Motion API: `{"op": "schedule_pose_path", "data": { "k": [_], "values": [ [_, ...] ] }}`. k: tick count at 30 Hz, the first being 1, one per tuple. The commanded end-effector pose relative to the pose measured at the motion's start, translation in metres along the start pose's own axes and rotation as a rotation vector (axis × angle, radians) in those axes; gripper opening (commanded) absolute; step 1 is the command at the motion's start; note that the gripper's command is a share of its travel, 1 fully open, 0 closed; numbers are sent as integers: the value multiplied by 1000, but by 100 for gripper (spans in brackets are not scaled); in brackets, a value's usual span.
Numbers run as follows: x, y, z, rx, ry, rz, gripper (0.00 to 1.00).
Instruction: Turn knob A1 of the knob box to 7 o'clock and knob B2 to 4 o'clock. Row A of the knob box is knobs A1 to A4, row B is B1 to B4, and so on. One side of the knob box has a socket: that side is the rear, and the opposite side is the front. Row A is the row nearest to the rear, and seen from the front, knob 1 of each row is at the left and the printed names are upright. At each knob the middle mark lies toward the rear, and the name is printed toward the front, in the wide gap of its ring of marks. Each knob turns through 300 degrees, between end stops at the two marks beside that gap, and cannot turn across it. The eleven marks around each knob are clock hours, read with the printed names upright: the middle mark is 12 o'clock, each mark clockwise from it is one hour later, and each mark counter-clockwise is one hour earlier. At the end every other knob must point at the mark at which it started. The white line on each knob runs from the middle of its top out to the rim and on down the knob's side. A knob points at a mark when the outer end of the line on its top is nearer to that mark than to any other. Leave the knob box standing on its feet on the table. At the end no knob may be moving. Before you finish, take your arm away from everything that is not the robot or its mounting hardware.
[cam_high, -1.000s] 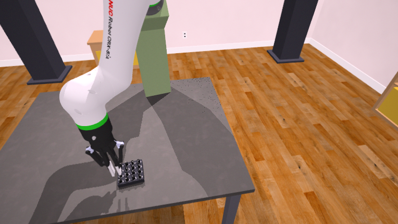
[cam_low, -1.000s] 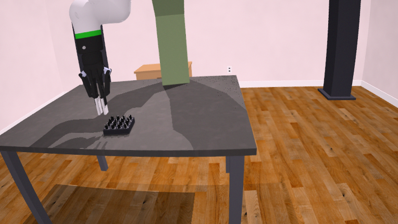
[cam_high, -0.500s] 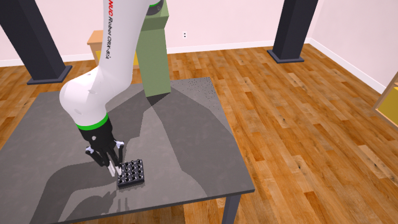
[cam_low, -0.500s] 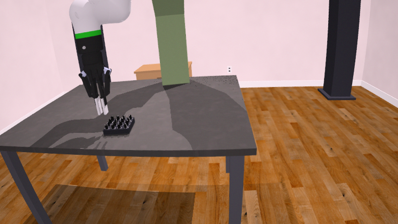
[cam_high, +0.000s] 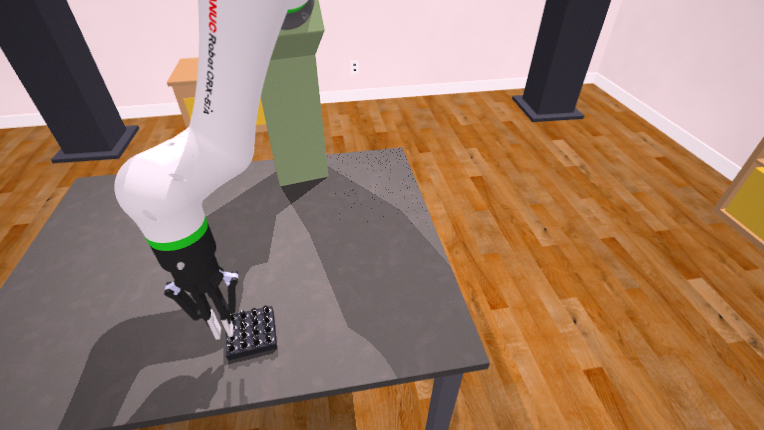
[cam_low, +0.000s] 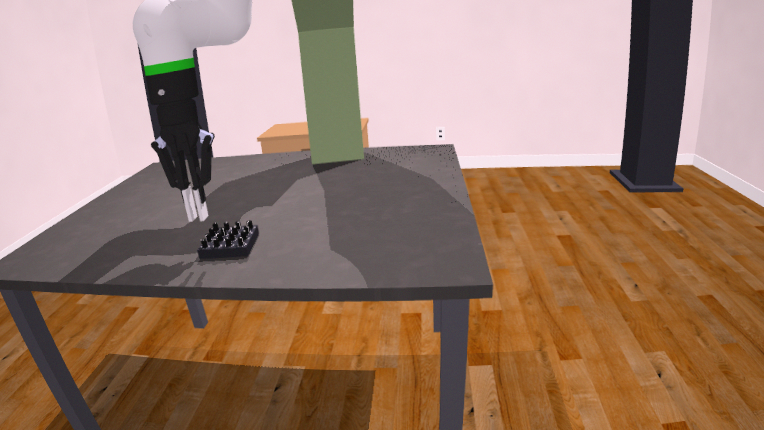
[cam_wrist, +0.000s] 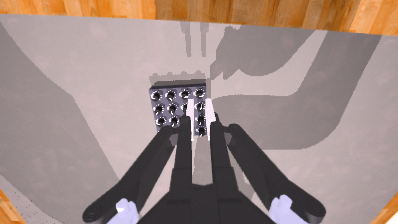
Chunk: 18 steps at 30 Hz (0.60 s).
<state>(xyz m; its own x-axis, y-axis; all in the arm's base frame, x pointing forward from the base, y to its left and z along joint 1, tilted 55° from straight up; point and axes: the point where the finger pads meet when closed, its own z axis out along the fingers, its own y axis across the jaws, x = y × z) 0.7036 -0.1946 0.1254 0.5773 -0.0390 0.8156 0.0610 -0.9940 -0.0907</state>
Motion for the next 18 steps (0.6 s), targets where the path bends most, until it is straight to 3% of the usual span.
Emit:
{"op": "schedule_pose_path", "data": {
  "k": [1, 18],
  "values": [
    [0, 0, 1, 0, 0, 0, 12],
    [0, 0, 17, 0, 0, 0, 12]
  ]
}}
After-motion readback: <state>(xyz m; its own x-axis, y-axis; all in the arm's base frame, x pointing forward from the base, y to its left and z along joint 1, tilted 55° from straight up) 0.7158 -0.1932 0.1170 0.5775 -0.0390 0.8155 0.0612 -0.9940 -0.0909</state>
